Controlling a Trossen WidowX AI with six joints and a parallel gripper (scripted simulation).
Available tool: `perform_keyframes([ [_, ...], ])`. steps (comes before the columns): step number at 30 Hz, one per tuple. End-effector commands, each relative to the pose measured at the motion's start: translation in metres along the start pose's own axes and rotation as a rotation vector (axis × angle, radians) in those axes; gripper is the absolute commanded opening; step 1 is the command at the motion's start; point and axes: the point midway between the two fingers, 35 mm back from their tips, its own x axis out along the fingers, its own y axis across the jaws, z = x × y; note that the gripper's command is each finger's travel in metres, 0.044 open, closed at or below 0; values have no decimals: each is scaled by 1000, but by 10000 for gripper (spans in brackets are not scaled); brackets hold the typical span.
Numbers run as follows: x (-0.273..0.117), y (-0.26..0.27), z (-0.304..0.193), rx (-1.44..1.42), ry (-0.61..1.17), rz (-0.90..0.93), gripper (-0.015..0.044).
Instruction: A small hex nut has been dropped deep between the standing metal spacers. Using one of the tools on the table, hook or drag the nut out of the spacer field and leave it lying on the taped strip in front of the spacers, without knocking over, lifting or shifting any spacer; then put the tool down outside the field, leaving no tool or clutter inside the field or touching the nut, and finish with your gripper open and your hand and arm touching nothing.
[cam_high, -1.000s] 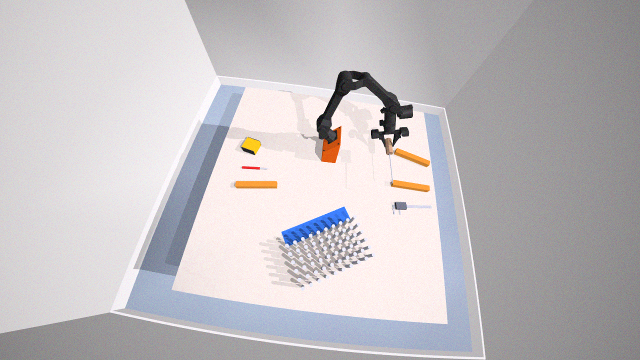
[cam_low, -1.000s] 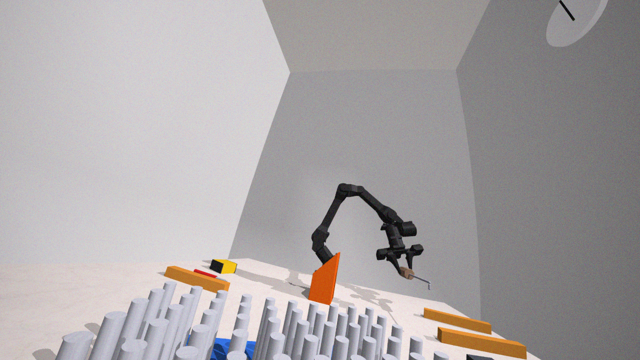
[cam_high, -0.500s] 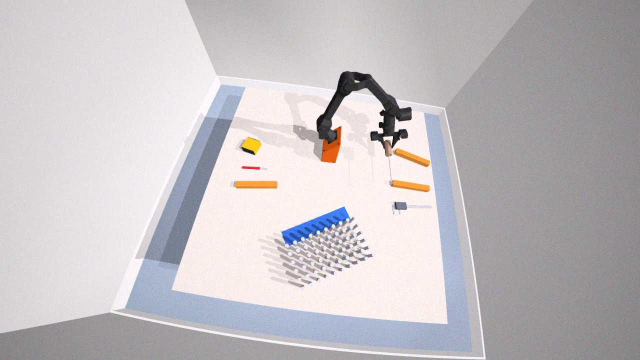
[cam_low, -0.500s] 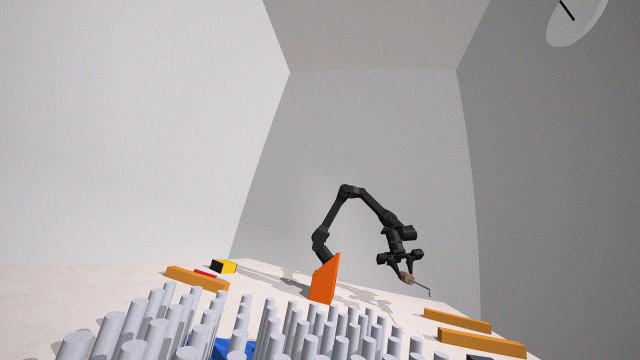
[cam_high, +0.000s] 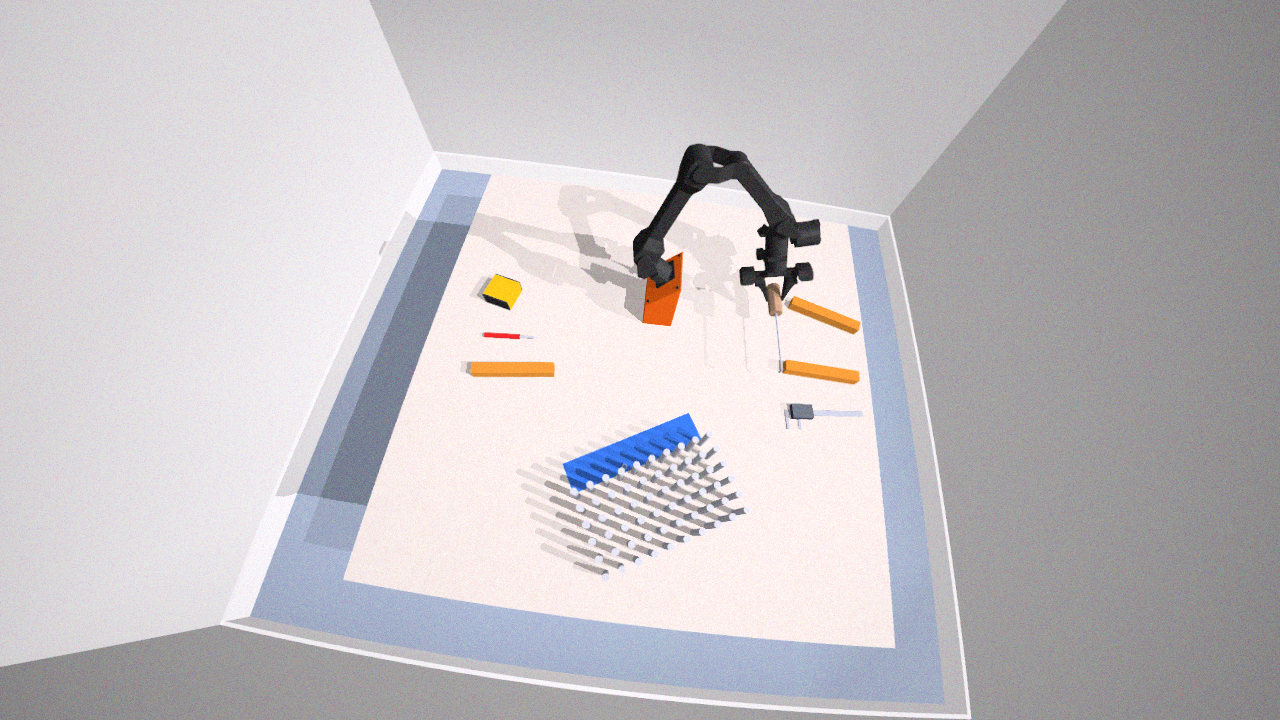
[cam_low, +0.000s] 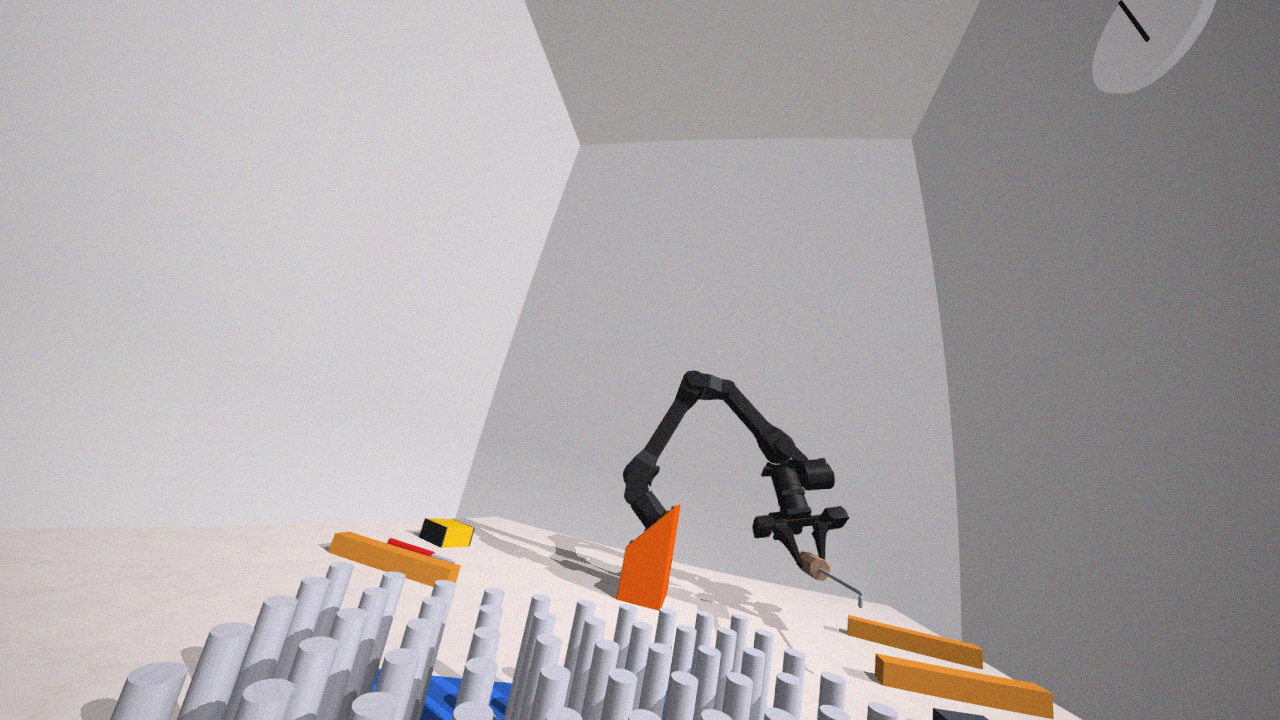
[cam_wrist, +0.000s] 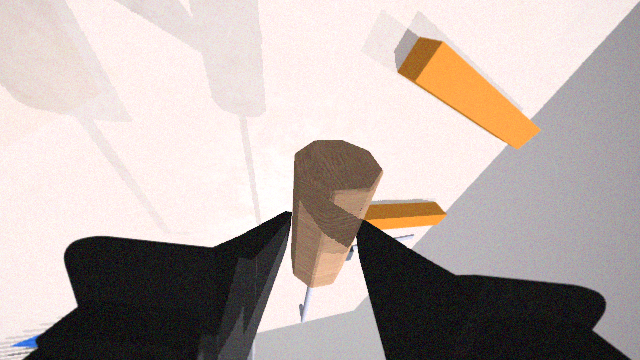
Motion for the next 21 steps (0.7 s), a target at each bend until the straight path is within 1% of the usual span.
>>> perform_keyframes([
  [1,5,2,2,2,1,2,0],
  [21,26,8,12,1,1,2,0],
])
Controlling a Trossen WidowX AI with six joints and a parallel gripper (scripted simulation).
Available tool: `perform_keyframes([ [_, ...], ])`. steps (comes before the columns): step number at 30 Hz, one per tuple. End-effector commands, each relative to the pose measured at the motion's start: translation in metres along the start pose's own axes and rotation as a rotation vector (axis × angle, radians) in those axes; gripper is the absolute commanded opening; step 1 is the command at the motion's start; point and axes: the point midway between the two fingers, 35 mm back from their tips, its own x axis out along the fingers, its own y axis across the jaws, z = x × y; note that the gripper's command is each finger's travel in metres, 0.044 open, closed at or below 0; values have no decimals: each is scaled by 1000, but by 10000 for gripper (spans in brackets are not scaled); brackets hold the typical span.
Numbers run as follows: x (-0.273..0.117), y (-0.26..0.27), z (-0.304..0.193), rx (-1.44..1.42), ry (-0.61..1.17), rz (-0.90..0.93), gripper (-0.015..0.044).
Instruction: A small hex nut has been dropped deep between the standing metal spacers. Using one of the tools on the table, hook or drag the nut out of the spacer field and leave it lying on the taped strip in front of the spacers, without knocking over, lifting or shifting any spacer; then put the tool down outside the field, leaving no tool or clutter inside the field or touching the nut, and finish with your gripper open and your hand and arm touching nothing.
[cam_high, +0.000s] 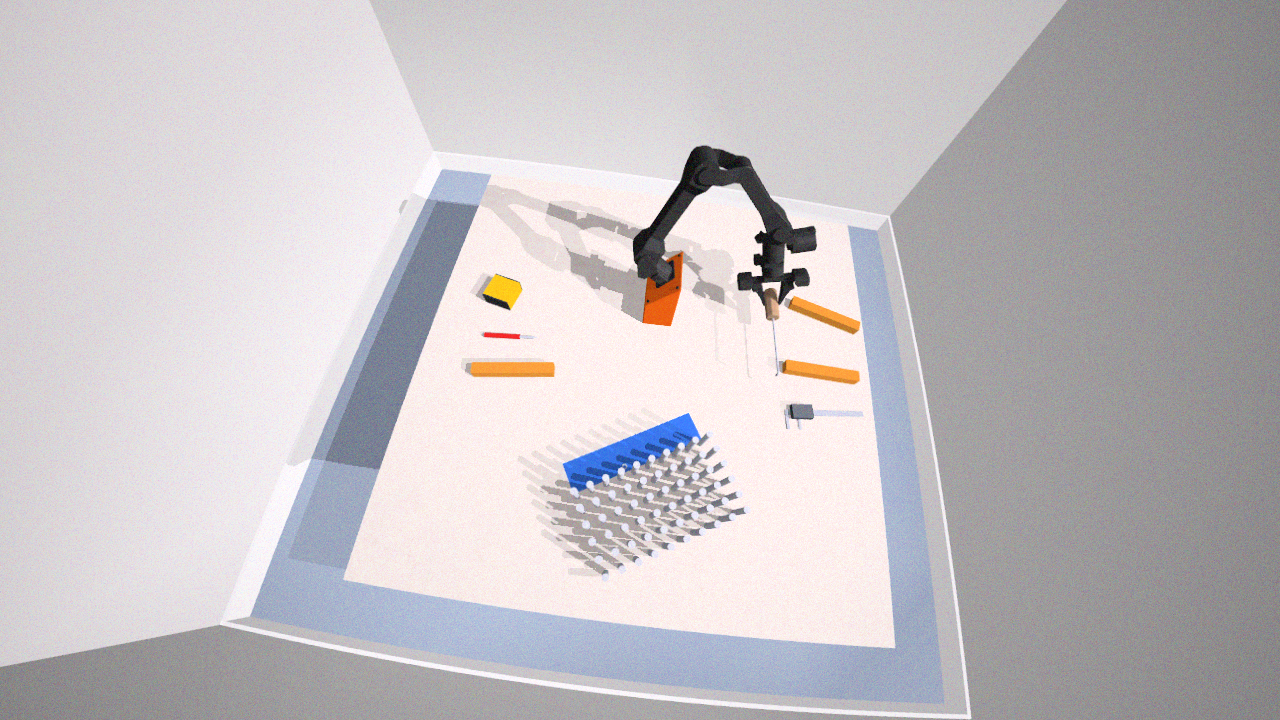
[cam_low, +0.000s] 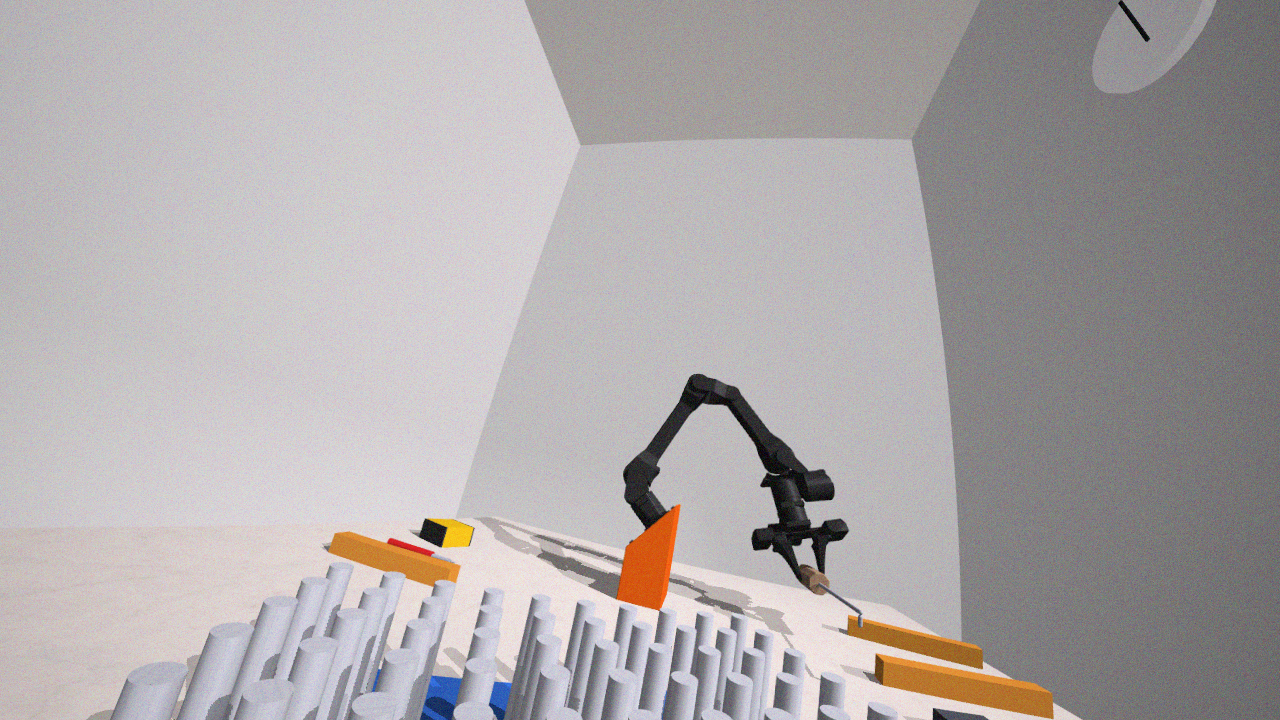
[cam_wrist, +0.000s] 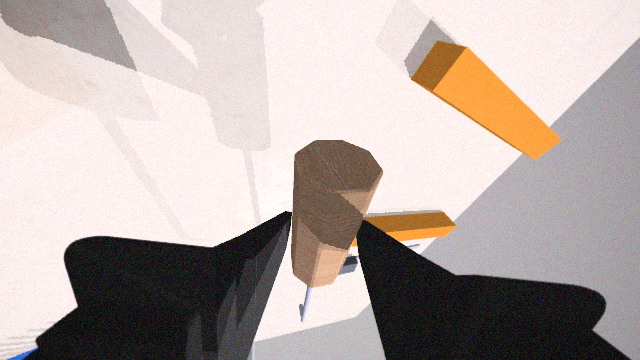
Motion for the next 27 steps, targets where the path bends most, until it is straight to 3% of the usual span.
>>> perform_keyframes([
  [1,5,2,2,2,1,2,0],
  [27,31,13,13,1,1,3,0],
])
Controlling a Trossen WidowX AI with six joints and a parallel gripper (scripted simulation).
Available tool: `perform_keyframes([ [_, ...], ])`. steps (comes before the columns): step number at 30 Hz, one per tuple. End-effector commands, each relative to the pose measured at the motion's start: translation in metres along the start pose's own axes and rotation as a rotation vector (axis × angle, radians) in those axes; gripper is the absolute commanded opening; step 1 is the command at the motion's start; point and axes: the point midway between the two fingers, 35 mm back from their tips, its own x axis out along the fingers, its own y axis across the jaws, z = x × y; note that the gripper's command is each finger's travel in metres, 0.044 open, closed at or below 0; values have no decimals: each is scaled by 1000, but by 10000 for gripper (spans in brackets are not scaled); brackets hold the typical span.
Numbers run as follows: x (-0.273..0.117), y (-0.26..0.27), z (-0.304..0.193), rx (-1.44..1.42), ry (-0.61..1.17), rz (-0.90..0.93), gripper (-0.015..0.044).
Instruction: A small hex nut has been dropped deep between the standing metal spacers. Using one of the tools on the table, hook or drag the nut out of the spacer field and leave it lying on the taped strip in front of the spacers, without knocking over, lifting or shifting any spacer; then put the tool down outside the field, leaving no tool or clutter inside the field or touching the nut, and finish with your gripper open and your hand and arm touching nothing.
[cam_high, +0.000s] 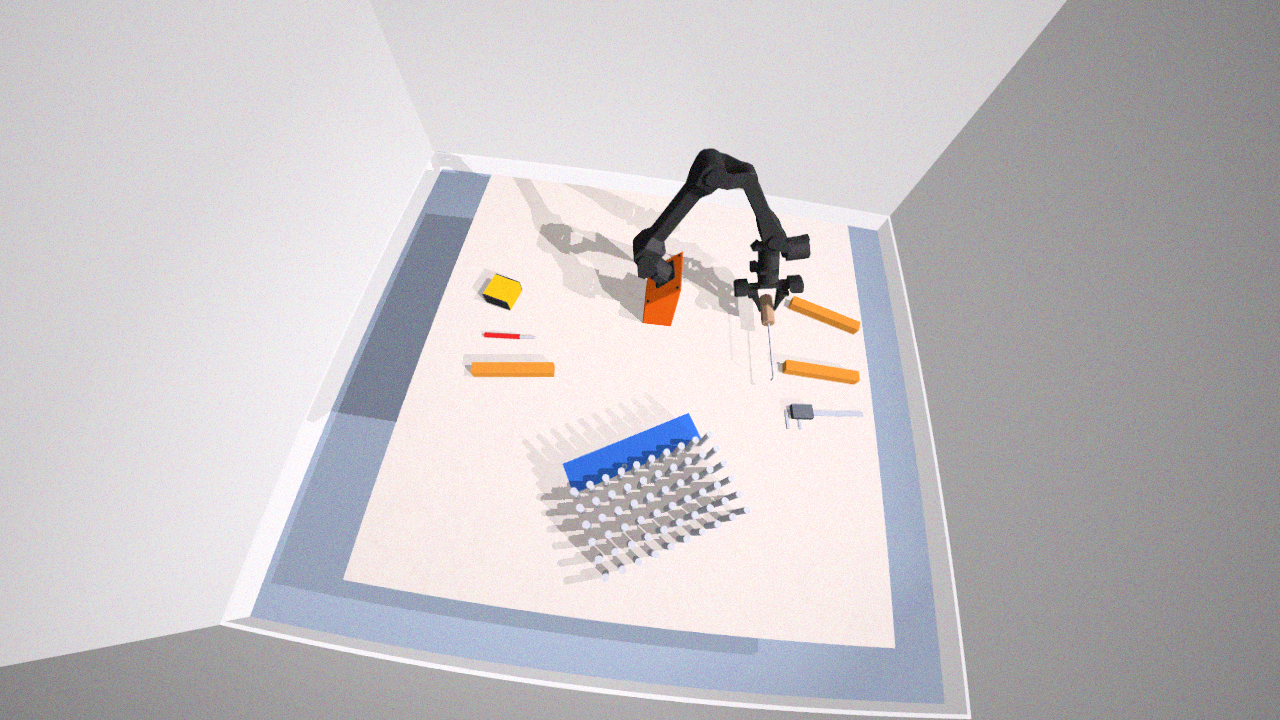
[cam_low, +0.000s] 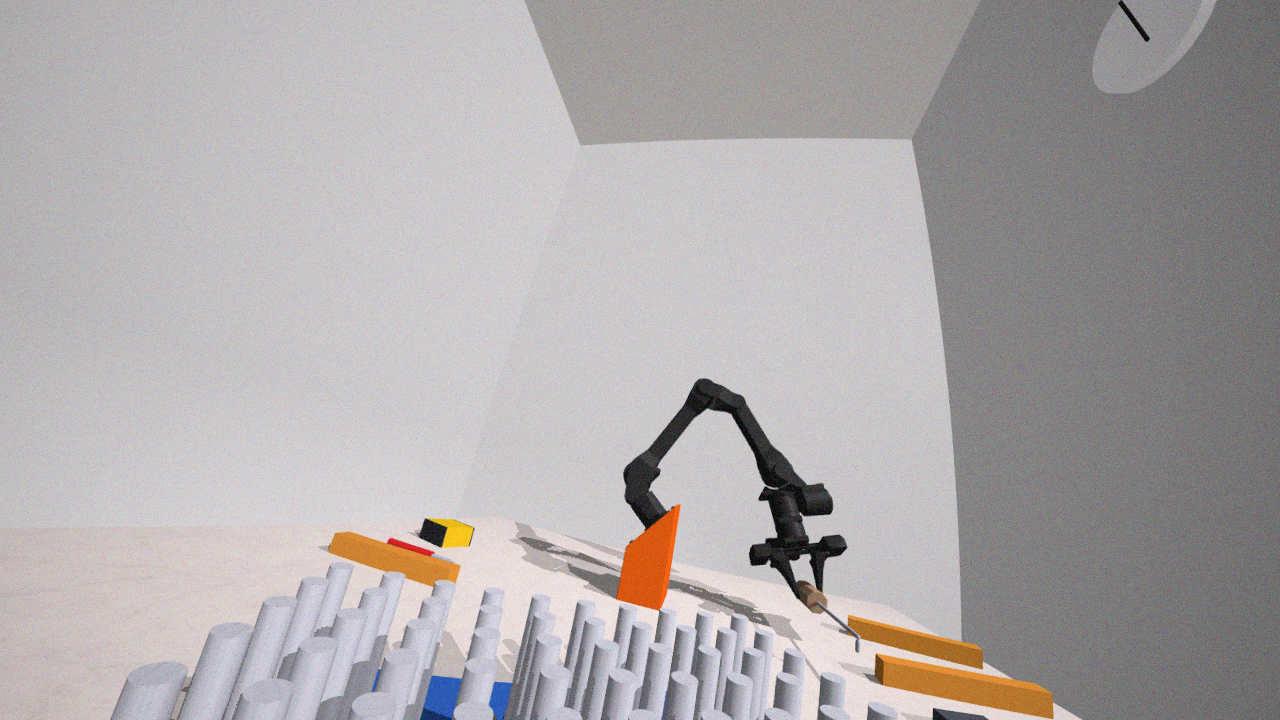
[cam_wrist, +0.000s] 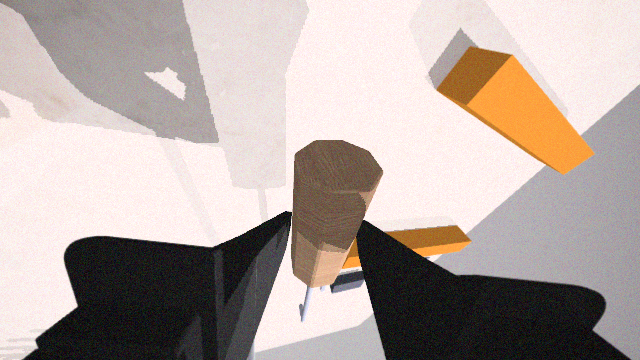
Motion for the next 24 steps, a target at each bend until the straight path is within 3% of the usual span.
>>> perform_keyframes([
  [1,5,3,2,2,1,2,0],
  [24,27,15,10,1,1,3,0],
])
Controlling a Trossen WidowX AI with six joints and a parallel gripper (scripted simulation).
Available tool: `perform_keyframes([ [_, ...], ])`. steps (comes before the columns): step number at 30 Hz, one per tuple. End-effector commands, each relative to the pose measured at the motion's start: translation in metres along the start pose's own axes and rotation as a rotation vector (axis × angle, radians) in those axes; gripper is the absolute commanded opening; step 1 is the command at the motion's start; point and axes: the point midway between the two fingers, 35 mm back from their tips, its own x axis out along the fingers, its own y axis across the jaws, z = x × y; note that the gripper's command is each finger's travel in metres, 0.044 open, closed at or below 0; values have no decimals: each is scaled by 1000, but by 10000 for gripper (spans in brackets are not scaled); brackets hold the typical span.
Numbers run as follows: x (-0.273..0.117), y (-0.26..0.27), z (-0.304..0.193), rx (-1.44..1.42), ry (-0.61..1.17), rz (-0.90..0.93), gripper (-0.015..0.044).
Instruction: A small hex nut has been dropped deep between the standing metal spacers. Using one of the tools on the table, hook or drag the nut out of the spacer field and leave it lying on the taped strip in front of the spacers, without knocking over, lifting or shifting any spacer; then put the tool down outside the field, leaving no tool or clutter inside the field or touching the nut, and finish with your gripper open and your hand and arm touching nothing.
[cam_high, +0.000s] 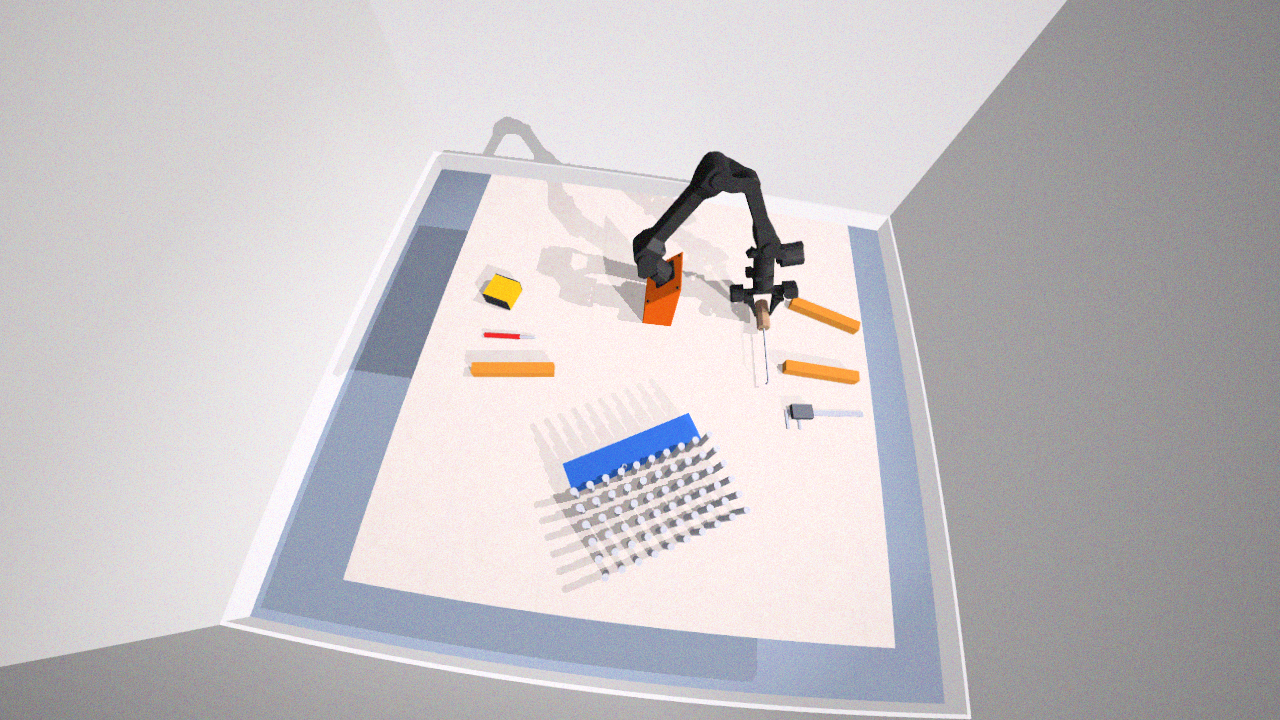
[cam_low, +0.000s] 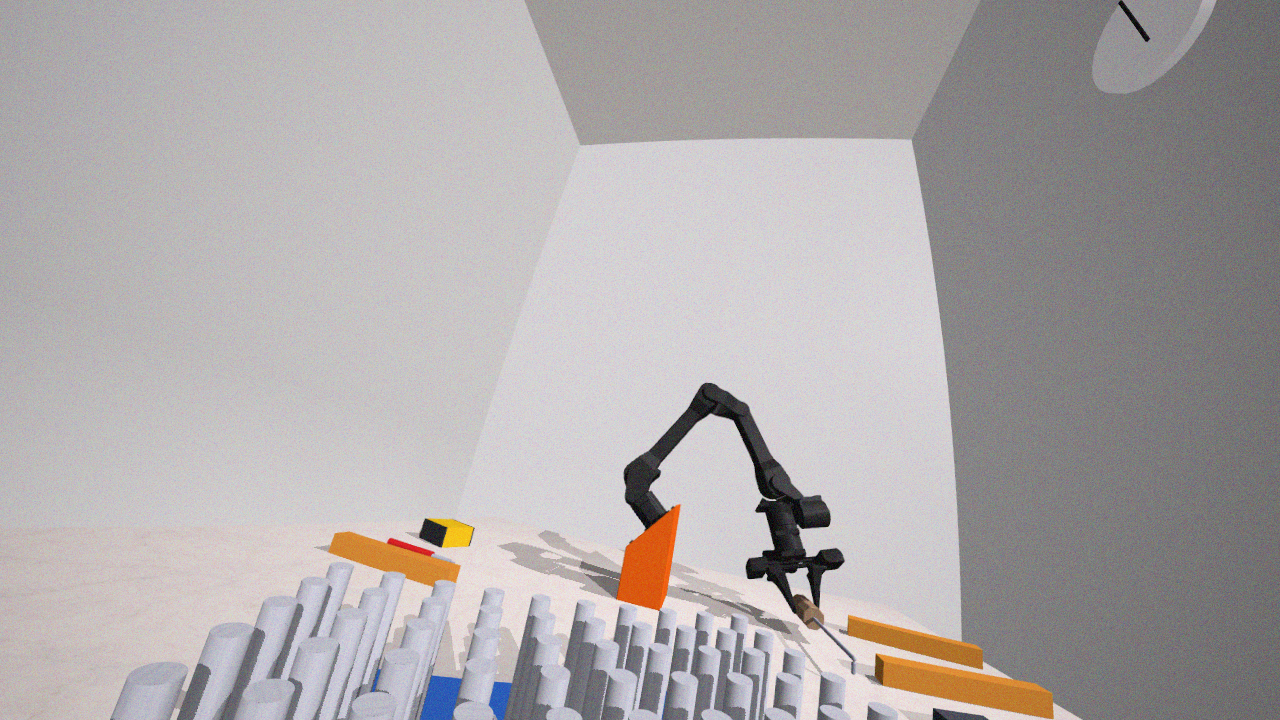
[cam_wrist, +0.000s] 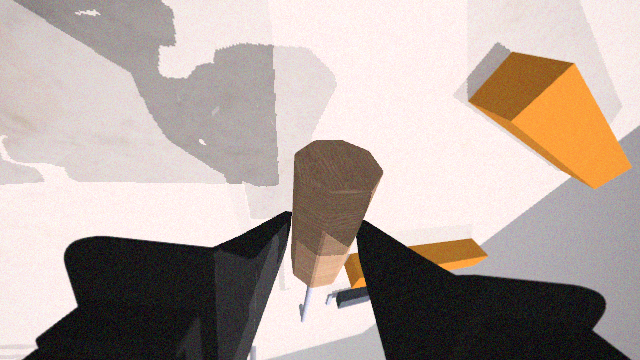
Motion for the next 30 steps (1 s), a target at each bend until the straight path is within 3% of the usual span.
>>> perform_keyframes([
  [1,5,3,1,1,1,2,0],
  [17,18,12,6,1,1,3,0],
  [30,15,10,5,-1,0,2,341],
])
